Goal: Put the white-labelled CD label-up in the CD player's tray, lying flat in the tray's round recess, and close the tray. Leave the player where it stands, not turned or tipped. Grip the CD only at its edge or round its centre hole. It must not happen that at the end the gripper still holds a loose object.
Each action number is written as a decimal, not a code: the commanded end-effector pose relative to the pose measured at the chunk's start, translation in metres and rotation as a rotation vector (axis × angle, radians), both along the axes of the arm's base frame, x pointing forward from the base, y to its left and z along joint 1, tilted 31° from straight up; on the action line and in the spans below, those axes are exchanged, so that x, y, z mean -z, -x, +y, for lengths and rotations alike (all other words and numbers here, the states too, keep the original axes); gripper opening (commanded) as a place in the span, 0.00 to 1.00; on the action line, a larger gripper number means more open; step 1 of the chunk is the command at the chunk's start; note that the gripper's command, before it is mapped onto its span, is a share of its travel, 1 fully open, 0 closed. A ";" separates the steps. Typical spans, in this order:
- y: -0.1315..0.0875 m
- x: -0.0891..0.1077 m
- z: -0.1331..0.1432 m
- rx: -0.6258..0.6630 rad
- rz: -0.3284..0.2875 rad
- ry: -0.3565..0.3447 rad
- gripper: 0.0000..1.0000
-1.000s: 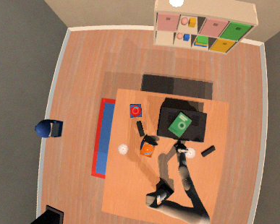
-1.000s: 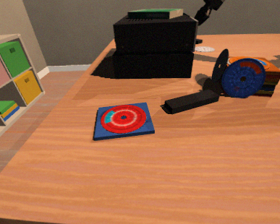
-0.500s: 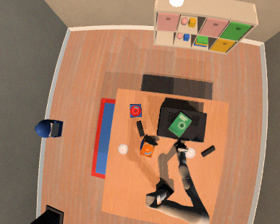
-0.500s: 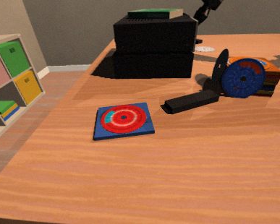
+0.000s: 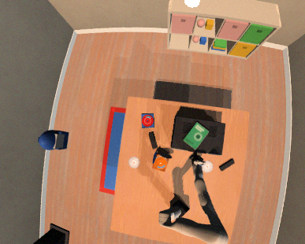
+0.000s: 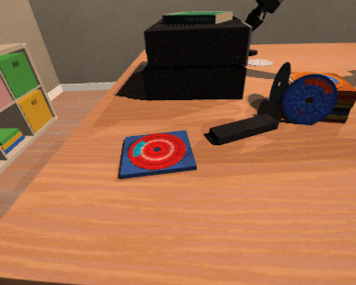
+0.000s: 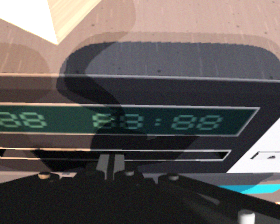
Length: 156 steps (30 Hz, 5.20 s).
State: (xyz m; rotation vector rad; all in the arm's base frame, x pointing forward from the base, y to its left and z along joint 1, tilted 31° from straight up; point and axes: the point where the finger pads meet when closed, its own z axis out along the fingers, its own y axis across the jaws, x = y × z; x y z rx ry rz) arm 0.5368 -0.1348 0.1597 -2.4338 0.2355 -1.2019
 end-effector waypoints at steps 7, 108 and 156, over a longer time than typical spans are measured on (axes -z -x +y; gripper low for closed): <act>-0.001 -0.001 0.000 0.000 -0.002 0.001 0.10; 0.057 -0.078 -0.039 0.000 -0.002 0.001 0.10; 0.057 -0.078 -0.039 0.000 -0.002 0.001 0.10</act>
